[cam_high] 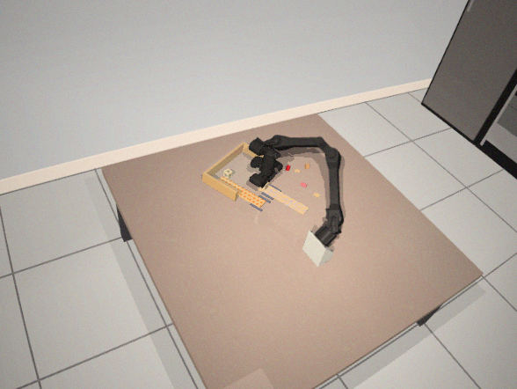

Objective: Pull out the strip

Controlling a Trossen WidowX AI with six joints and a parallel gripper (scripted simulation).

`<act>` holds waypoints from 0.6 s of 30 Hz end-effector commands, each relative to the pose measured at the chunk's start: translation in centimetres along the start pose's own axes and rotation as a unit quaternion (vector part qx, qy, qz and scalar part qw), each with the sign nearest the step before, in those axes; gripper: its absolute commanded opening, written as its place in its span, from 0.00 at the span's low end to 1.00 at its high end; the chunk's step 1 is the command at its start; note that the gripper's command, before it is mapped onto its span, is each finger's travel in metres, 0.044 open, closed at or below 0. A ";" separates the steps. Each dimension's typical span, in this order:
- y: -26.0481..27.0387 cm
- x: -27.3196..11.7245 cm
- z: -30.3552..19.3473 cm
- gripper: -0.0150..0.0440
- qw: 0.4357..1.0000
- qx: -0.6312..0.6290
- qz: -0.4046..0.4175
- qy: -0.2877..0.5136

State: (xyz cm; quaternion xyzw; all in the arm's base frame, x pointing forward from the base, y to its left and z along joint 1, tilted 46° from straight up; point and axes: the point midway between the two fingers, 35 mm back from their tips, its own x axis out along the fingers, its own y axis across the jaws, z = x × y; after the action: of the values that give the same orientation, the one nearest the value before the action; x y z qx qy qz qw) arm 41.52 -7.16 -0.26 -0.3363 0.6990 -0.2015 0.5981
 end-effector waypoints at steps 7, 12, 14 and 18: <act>1.3 -2.9 -3.5 0.25 1.000 -0.001 0.000 -0.001; 1.7 -3.5 -4.6 0.25 1.000 -0.002 0.000 0.000; 1.9 -3.5 -5.0 0.25 1.000 -0.002 0.000 0.000; 2.4 -3.6 -6.3 0.25 1.000 -0.002 0.000 0.000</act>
State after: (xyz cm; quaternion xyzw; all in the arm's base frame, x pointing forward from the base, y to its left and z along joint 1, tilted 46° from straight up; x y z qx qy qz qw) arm 35.96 -3.92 1.82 -0.3423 0.6996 -0.1996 0.5946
